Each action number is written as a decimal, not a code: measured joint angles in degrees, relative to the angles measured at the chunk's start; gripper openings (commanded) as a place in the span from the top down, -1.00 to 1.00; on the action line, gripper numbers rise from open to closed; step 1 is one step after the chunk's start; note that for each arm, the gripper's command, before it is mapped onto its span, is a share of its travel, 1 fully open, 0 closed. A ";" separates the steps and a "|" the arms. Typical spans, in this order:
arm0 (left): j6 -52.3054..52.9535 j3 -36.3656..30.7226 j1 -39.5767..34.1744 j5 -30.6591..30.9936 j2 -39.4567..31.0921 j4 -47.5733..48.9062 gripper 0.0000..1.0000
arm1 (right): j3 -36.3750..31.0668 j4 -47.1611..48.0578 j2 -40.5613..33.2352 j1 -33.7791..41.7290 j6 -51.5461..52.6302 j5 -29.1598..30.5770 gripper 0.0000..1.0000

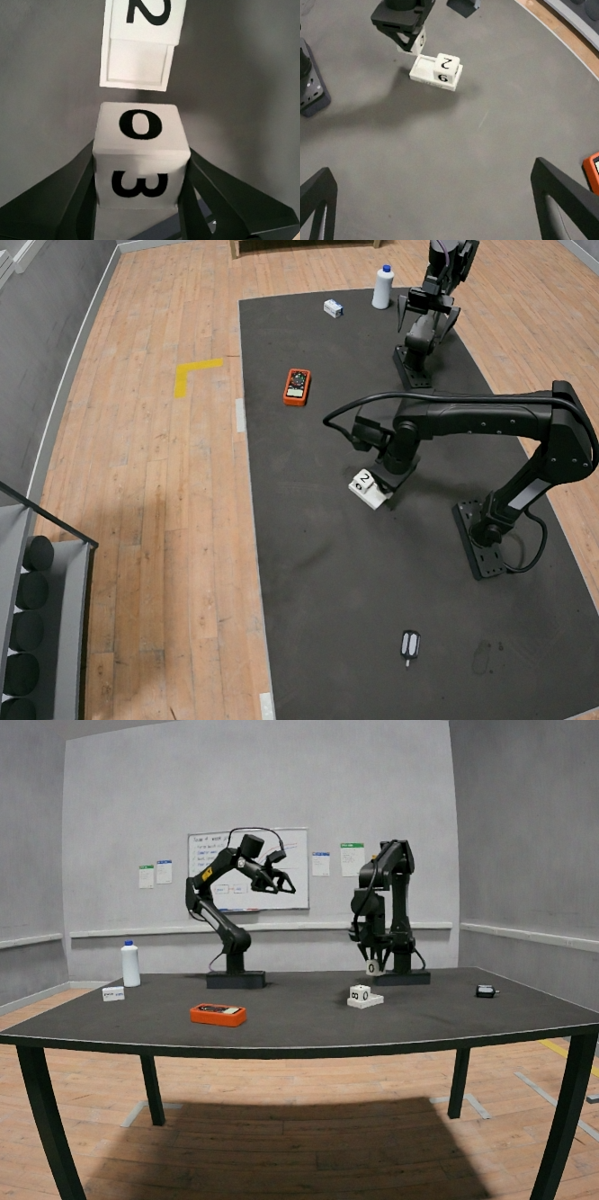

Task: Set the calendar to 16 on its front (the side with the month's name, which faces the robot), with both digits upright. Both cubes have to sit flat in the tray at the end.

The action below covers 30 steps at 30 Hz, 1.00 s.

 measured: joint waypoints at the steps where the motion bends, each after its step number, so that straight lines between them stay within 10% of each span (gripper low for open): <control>1: 0.37 0.00 0.00 0.00 0.00 0.00 0.30 | 0.00 0.00 0.00 0.00 0.00 0.00 -1.00; 30: 1.86 -6.01 0.00 0.00 2.36 10.29 0.30 | 0.00 0.00 0.00 0.00 0.00 0.00 -1.00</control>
